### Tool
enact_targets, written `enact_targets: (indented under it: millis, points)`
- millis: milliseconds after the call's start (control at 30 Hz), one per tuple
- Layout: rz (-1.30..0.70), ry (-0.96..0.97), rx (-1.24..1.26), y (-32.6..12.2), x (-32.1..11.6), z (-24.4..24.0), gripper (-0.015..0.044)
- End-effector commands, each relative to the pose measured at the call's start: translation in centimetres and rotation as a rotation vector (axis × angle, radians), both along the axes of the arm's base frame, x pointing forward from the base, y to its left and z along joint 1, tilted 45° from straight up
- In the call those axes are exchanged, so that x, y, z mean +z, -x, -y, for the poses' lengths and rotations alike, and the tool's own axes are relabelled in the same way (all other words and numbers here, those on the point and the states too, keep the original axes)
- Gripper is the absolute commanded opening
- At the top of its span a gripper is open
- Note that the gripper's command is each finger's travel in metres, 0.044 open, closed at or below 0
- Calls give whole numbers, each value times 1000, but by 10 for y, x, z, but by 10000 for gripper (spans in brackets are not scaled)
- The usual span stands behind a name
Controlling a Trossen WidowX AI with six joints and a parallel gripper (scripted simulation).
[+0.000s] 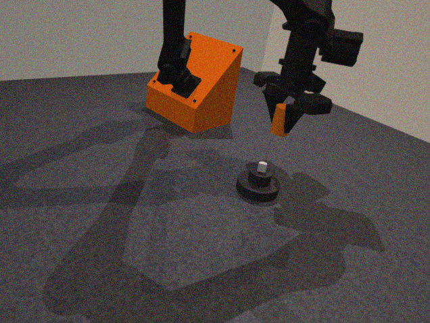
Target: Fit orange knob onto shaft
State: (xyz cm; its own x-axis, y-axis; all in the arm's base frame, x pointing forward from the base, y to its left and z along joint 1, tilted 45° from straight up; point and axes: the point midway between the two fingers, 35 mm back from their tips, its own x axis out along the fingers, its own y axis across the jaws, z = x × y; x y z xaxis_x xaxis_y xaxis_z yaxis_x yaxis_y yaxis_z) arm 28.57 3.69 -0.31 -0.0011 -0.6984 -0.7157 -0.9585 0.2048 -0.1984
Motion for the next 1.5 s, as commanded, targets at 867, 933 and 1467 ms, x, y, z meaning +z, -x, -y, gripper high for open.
enact_targets:
  millis: [867, 933, 1467]
  points:
    - [189, 76, 233, 13, 49, -76, 0]
    - [218, 87, 262, 14, 51, -80, 0]
    - [453, 177, 490, 24, 65, -113, 0]
